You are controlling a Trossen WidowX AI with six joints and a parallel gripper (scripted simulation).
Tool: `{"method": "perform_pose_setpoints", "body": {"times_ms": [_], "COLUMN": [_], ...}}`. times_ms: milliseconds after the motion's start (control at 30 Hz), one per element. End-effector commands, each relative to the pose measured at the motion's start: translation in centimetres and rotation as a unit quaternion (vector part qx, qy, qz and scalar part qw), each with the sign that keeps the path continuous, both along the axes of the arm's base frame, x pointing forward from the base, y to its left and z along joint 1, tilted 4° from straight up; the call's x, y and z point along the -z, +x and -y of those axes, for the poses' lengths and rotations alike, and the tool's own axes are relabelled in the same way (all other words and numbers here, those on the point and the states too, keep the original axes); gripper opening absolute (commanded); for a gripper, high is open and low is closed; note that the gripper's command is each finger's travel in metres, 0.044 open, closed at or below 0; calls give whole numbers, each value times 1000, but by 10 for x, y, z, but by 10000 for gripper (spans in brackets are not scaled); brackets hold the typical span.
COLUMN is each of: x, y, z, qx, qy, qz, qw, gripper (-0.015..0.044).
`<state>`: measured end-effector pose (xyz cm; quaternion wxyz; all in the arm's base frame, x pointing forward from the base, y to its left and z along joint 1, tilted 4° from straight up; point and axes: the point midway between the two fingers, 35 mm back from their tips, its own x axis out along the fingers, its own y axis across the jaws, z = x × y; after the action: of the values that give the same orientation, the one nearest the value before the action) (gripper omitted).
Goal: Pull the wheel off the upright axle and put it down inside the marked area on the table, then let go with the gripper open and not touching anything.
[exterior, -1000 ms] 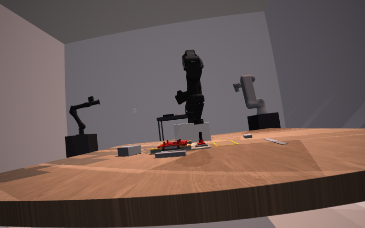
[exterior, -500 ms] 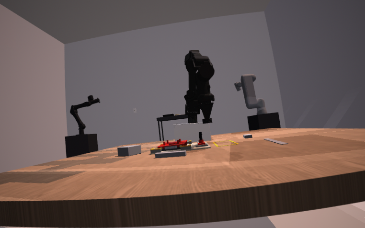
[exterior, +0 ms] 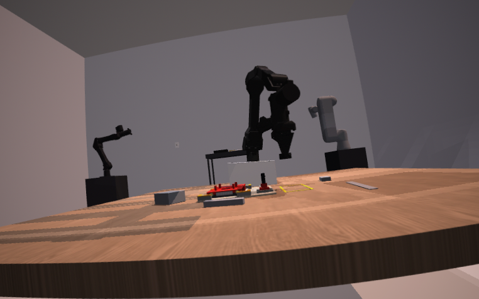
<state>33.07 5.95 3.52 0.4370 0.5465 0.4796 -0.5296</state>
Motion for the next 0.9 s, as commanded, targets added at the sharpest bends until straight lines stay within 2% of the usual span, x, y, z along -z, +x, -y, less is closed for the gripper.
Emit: {"method": "perform_pose_setpoints", "body": {"times_ms": [0, 533, 867], "x": [-4, 20, 79], "y": [-4, -7, -7], "z": [-12, -22, -26], "qx": [3, 4, 4], "qy": [3, 3, 3], "qz": [5, 5, 4], "qw": [1000, 1000, 1000], "gripper": [0, 0, 0]}}
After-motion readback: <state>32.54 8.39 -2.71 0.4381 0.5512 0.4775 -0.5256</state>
